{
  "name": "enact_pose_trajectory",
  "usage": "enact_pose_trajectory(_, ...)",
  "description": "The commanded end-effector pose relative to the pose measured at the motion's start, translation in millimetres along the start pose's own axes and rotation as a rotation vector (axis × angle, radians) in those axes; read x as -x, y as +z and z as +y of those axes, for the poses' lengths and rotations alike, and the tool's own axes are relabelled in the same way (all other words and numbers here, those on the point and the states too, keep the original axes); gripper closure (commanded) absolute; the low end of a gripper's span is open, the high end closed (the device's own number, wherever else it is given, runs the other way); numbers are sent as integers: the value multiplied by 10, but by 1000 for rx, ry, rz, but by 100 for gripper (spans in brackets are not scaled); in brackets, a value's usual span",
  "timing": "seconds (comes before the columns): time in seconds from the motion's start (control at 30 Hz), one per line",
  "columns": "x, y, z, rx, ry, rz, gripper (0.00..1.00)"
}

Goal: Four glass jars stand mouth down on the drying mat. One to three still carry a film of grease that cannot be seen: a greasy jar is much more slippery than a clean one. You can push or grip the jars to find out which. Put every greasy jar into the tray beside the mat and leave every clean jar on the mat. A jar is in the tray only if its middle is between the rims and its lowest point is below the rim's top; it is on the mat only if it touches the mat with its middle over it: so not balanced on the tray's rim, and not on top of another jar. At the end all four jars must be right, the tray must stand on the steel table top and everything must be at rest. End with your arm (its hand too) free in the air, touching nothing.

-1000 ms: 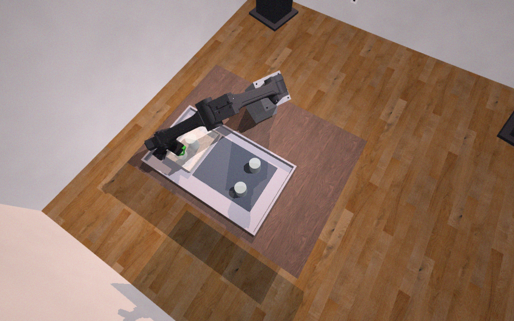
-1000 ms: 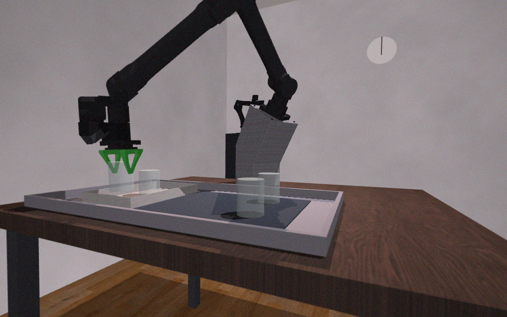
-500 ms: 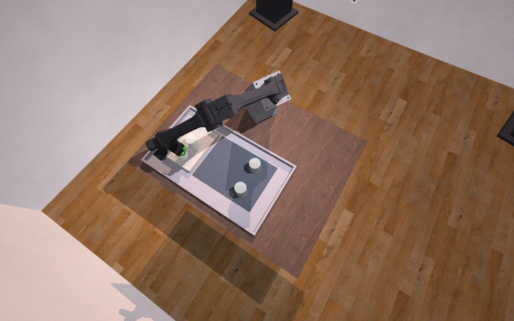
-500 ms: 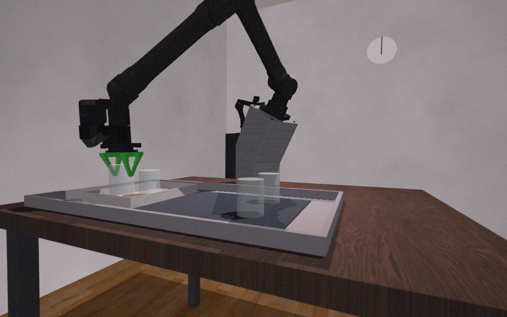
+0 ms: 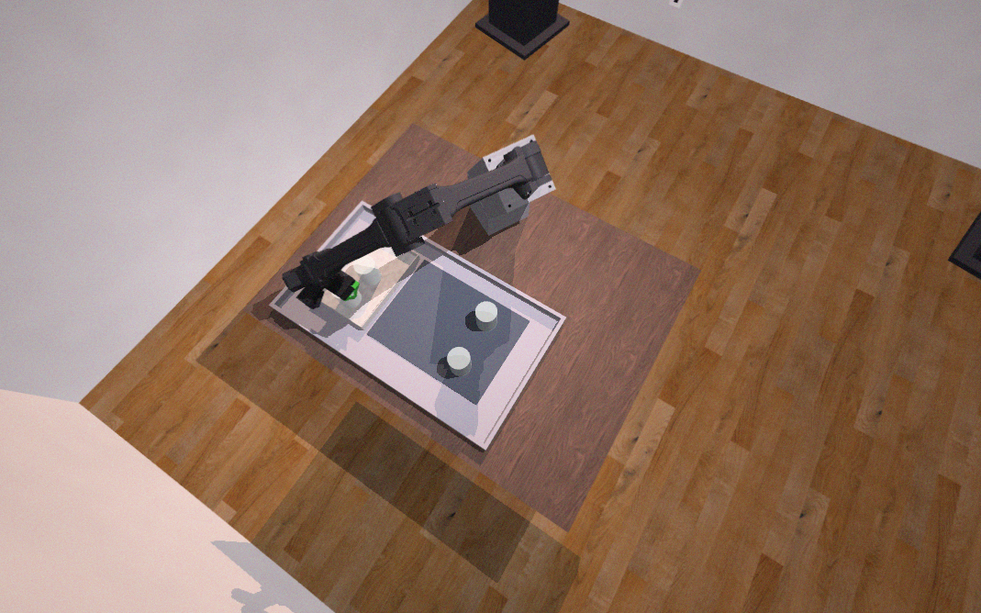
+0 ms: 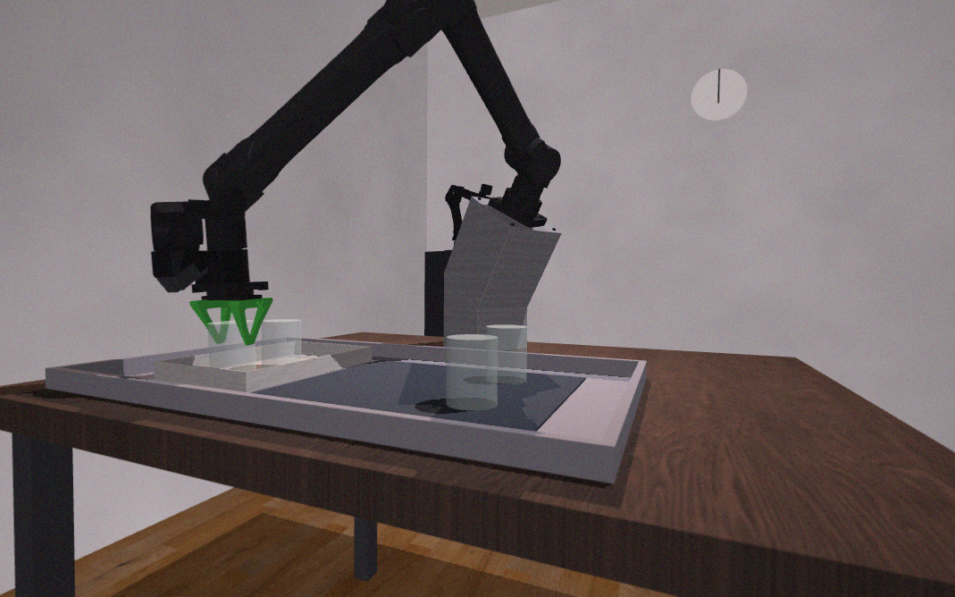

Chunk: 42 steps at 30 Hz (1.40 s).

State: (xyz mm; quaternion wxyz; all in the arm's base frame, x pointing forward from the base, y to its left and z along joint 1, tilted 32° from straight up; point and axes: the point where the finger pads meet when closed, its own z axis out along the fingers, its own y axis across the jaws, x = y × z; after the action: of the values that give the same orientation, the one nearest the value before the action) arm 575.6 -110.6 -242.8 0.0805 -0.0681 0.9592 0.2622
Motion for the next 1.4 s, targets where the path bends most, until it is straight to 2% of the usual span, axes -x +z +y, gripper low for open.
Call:
enact_pose_trajectory(0.0, 327, -150, -68, -27, -25, -55, 100)
enact_pose_trajectory(0.63, 351, -127, -40, -27, -25, -55, 100)
enact_pose_trajectory(0.67, 351, -127, -40, -27, -25, -55, 0)
enact_pose_trajectory(1.1, 351, -127, -40, -27, -25, -55, 0)
enact_pose_trajectory(1.37, 334, -436, -32, -27, -25, -55, 0)
